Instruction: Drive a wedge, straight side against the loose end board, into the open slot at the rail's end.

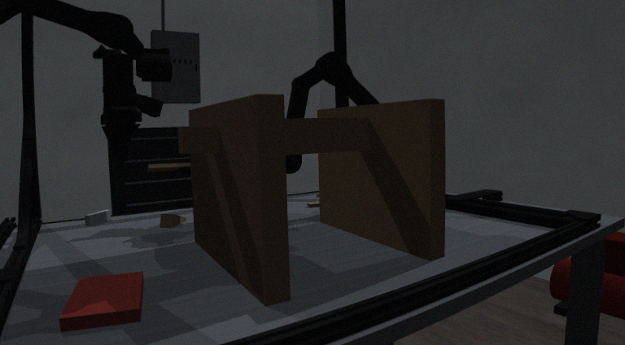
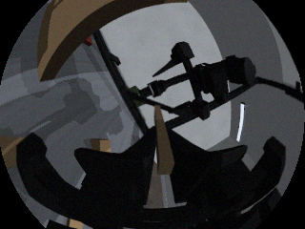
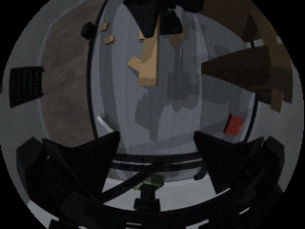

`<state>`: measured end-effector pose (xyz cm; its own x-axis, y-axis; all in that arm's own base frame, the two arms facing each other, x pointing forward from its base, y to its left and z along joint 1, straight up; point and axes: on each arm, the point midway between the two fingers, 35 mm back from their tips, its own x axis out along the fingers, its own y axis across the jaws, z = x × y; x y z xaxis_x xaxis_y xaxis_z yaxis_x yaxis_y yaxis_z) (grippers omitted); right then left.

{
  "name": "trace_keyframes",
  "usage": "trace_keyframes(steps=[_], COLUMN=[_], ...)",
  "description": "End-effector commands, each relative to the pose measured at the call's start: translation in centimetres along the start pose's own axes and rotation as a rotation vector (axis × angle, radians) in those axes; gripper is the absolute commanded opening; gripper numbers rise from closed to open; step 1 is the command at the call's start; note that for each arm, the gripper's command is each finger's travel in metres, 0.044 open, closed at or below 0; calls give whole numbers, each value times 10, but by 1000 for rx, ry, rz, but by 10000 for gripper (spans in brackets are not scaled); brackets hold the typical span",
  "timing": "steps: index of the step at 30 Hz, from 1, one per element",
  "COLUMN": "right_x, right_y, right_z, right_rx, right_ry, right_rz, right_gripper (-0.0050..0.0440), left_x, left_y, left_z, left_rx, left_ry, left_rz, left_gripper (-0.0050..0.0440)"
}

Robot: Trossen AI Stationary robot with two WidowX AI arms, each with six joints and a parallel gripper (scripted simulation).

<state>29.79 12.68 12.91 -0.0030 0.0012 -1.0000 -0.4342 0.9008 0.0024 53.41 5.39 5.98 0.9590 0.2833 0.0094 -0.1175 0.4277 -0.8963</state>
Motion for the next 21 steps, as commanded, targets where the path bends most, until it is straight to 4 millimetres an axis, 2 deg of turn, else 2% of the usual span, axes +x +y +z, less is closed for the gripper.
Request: trace_keyframes(steps=[1, 11, 16, 21], right_x=[0, 0, 0, 0], right_y=[0, 0, 0, 0], right_z=[0, 0, 0, 1], right_rx=[-1, -1, -1, -1], right_ry=[-2, -2, -2, -12], right_rz=[-2, -2, -2, -2], right_gripper=[440, 440, 440, 440], left_x=[1, 1, 1, 0], left_y=[1, 1, 2, 9], left_z=[-1, -2, -1, 6], left_rx=[-111, -409, -489, -459], left_ry=[5, 8, 3, -35], left_rz=[1, 2, 4, 17], left_gripper=[0, 0, 0, 0])
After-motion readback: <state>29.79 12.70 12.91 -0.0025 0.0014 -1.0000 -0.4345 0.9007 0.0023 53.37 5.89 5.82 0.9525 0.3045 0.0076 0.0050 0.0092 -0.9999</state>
